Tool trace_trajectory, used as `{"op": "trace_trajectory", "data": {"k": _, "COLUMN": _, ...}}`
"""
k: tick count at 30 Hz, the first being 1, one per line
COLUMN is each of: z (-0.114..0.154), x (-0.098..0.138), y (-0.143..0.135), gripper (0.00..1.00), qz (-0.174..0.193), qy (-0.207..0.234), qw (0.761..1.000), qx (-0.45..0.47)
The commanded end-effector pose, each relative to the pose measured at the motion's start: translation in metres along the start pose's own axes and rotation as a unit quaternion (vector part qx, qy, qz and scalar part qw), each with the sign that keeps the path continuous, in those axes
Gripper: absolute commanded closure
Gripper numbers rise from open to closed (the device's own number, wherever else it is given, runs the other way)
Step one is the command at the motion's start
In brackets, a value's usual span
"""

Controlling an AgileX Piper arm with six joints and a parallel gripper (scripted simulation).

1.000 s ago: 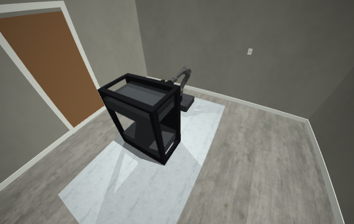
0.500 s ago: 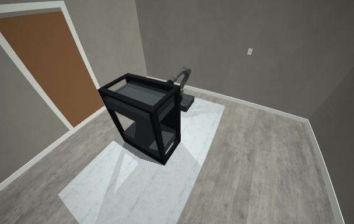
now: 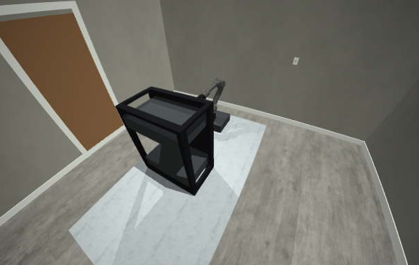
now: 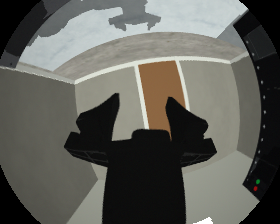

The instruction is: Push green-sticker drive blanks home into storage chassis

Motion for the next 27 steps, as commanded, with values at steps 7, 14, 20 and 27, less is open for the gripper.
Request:
{"op": "trace_trajectory", "data": {"k": 7, "z": -0.013, "x": 0.010, "y": -0.018, "gripper": 0.00, "qz": 0.035, "qy": -0.044, "qw": 0.995, "qx": -0.081}}
{"op": "trace_trajectory", "data": {"k": 14, "z": -0.031, "x": 0.027, "y": -0.041, "gripper": 0.00, "qz": 0.069, "qy": -0.113, "qw": 0.974, "qx": -0.182}}
{"op": "trace_trajectory", "data": {"k": 20, "z": -0.047, "x": 0.045, "y": -0.060, "gripper": 0.00, "qz": 0.089, "qy": -0.178, "qw": 0.943, "qx": -0.265}}
{"op": "trace_trajectory", "data": {"k": 27, "z": -0.060, "x": 0.063, "y": -0.074, "gripper": 0.00, "qz": 0.096, "qy": -0.235, "qw": 0.910, "qx": -0.328}}
Point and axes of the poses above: the point where the finger pads meet when closed, its own x axis back along the fingers, its own y axis across the jaws, z = x × y, the point moved 5 cm from there along x, back along the fingers, and after that the axes turned 13 degrees about x, right-handed, at the moved point
